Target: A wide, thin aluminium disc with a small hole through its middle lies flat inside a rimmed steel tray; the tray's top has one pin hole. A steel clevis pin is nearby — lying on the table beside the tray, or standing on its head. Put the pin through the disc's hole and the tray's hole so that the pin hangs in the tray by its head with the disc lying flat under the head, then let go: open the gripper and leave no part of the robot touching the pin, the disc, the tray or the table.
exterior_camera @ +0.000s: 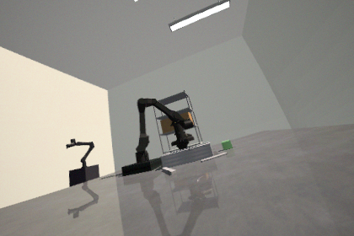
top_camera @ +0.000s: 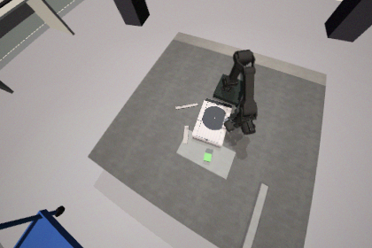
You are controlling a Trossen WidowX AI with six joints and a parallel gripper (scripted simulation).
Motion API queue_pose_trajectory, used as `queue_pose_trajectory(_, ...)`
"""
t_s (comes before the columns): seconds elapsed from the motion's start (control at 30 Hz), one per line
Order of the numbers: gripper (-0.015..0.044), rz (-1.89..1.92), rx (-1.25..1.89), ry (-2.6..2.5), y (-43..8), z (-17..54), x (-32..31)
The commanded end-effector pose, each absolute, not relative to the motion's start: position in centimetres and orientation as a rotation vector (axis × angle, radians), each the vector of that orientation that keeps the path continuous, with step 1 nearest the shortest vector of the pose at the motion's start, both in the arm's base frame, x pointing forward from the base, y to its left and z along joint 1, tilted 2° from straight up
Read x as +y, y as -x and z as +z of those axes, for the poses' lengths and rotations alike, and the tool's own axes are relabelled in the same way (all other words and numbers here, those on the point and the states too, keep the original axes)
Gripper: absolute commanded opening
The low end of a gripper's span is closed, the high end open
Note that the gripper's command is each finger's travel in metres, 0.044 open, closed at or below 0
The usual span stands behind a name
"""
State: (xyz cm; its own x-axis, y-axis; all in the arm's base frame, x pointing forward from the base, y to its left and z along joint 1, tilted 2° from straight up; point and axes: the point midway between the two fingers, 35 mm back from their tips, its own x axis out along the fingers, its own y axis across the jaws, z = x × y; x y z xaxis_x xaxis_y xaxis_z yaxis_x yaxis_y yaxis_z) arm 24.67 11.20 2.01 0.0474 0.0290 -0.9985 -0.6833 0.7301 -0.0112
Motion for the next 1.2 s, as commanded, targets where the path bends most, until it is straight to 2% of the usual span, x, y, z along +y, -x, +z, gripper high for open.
queue_pose_trajectory(0.0, 0.0, 0.599, 1.443, 0.578, -24.5, 1.1, 11.2)
queue_pose_trajectory(0.73, 0.0, 0.599, 1.443, 0.578, -24.5, -0.1, 11.2)
queue_pose_trajectory(0.93, 0.0157, 0.592, 1.442, 0.577, -24.6, 0.0, 11.1)
queue_pose_trajectory(1.17, 0.016, 0.579, 1.507, 0.597, -24.7, 0.1, 11.2)
